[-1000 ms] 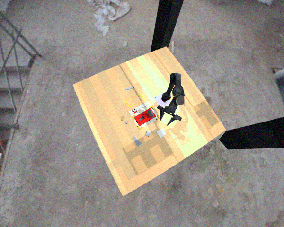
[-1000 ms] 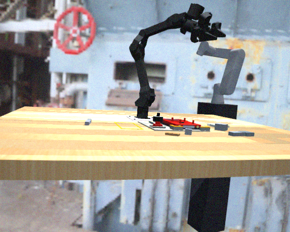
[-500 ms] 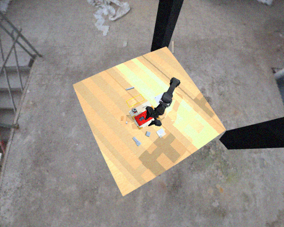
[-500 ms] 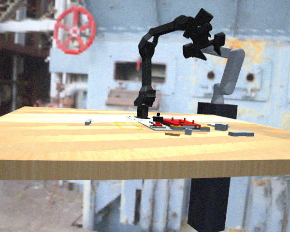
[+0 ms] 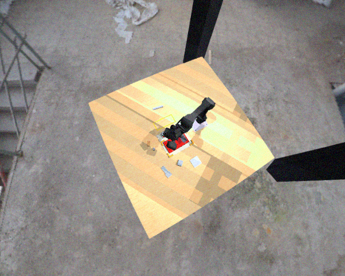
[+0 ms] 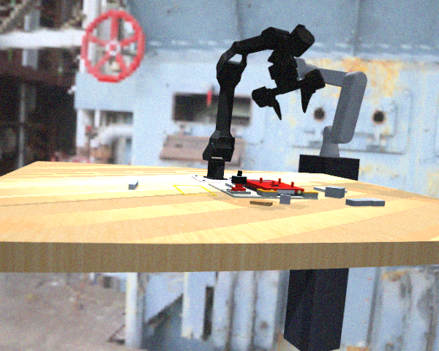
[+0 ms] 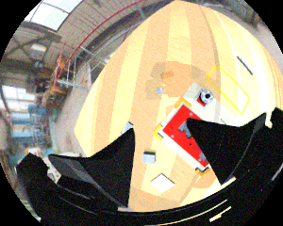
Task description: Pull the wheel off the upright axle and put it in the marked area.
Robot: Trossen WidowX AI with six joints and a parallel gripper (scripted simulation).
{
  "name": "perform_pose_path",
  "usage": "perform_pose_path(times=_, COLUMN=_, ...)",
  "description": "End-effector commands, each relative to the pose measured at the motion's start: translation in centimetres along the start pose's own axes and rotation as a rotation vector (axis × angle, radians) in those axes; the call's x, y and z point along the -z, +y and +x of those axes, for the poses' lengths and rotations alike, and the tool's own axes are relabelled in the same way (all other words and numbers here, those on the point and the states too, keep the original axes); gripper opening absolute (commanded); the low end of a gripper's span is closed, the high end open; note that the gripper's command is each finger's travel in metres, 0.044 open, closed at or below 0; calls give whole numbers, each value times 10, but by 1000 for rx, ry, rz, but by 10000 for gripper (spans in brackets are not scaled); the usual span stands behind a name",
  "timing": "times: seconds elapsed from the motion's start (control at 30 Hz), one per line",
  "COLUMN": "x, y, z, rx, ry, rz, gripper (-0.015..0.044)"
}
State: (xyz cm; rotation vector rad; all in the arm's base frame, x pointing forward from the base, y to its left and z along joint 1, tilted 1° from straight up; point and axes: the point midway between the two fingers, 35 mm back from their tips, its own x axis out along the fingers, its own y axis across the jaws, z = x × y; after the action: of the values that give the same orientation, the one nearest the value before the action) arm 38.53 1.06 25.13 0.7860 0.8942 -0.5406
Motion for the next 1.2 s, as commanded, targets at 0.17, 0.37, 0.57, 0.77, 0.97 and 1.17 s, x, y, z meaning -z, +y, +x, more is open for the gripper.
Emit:
perform_pose_path(times=0.17, x=-26, y=-72, z=51, rx=280, ry=139, rz=449, gripper=300)
perform_pose_path(times=0.37, x=-36, y=-123, z=72, rx=473, ry=214, rz=777, gripper=300)
perform_pose_path(times=0.57, x=-37, y=-129, z=74, rx=493, ry=221, rz=811, gripper=300)
perform_pose_path(times=0.77, x=-32, y=-131, z=72, rx=494, ry=221, rz=811, gripper=300)
perform_pose_path(times=0.97, x=-27, y=-136, z=88, rx=493, ry=221, rz=811, gripper=300)
perform_pose_path(times=1.17, x=-18, y=-144, z=112, rx=493, ry=221, rz=811, gripper=300)
